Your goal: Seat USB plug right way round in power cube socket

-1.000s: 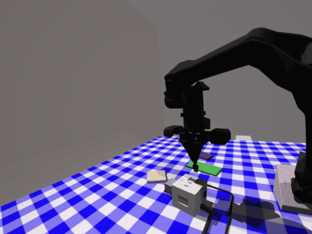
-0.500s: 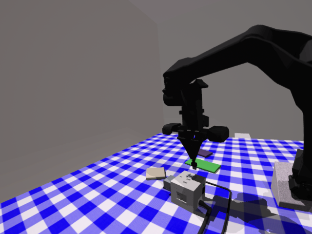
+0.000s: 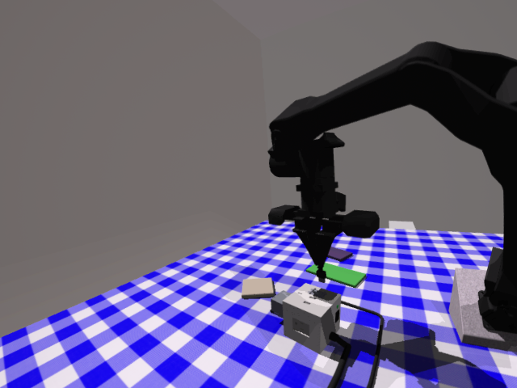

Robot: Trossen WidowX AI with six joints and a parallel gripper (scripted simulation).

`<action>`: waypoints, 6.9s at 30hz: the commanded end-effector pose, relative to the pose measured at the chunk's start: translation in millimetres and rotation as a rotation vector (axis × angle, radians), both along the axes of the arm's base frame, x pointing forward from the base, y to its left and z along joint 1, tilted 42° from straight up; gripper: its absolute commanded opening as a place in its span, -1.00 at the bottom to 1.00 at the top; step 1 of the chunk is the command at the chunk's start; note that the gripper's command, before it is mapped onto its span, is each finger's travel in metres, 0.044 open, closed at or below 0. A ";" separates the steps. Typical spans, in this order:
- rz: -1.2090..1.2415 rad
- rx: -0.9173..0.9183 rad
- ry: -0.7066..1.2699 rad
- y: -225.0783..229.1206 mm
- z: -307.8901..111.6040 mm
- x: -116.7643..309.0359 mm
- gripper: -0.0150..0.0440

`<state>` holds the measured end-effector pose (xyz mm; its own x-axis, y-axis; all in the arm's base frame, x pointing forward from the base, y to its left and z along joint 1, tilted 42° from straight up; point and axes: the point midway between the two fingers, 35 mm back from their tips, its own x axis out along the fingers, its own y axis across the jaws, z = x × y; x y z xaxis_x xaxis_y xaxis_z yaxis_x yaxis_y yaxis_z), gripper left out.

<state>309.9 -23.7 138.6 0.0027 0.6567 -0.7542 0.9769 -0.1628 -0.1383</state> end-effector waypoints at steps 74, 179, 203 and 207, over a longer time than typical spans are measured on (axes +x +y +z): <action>-0.003 0.004 -0.003 14.4 0.5 4.2 -0.49; -0.002 0.004 -0.004 23.7 -7.9 4.8 -0.49; -0.002 0.004 -0.004 25.6 -10.1 4.9 -0.49; -0.002 0.004 -0.004 25.9 -10.4 4.9 -0.49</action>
